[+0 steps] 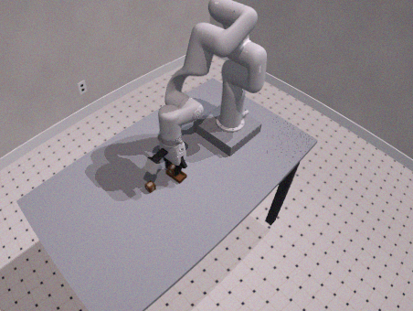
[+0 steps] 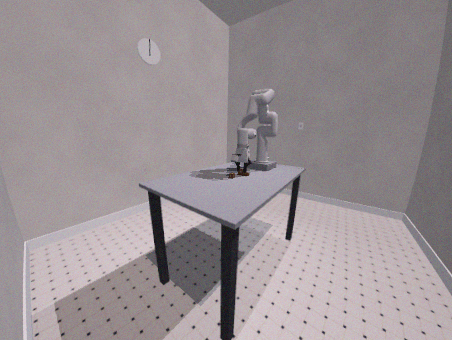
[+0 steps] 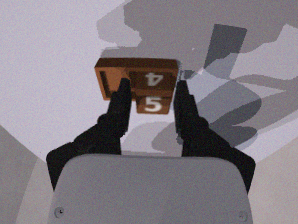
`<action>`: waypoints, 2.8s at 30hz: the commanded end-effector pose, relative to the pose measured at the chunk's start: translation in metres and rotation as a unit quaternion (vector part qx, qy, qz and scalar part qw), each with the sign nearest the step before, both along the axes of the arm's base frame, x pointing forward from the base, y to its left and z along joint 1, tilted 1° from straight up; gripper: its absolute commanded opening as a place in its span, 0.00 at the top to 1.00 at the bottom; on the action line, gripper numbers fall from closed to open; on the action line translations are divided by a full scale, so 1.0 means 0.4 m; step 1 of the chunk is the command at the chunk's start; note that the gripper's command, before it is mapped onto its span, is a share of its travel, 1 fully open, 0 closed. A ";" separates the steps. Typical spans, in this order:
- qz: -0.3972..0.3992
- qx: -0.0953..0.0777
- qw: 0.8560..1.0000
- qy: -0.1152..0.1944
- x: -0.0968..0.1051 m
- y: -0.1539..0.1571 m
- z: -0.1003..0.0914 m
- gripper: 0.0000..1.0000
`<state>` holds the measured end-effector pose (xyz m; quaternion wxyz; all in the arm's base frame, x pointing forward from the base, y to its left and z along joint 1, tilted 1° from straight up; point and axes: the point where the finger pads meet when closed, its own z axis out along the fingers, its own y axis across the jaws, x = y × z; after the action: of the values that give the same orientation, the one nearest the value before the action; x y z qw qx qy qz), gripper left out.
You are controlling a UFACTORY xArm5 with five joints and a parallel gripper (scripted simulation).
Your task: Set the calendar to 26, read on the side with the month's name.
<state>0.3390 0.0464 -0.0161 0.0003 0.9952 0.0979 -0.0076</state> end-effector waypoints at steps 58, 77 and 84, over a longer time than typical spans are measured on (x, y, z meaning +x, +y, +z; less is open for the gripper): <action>0.000 0.000 1.000 -0.001 0.003 0.000 0.002 0.73; 0.000 0.000 1.000 -0.002 0.006 0.001 0.211 0.73; 0.000 0.000 1.000 -0.002 0.007 0.001 0.249 0.73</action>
<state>0.3420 0.0470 0.0758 0.0002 0.9952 0.0979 -0.0056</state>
